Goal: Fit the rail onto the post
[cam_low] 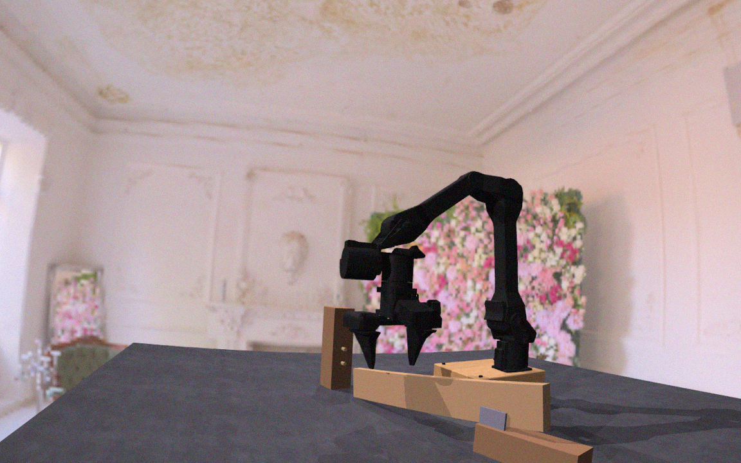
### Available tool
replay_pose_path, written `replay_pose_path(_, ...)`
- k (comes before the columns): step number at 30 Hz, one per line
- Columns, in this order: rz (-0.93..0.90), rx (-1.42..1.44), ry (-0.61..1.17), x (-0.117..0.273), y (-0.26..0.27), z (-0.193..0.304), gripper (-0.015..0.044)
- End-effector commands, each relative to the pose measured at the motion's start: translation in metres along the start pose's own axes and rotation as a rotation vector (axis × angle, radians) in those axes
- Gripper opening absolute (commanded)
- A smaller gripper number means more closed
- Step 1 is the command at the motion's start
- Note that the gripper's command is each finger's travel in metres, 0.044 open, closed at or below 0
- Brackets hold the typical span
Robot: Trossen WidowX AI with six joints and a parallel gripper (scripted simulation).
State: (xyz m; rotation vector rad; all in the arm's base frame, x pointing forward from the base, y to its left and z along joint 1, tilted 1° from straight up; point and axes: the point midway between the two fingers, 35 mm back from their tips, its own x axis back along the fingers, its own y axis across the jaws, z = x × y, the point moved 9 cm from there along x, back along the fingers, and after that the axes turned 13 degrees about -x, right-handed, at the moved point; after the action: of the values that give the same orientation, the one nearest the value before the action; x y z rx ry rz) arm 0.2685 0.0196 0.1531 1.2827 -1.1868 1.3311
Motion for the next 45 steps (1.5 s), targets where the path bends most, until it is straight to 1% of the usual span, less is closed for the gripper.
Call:
replay_pose_path(1,-0.001,0.006,0.004,-0.007,0.000,0.000,0.0440)
replay_pose_path(36,-0.002,0.006,0.004,-0.060,0.002,0.000,0.0440)
replay_pose_path(45,-0.002,0.006,0.004,-0.060,0.002,0.000,0.0204)
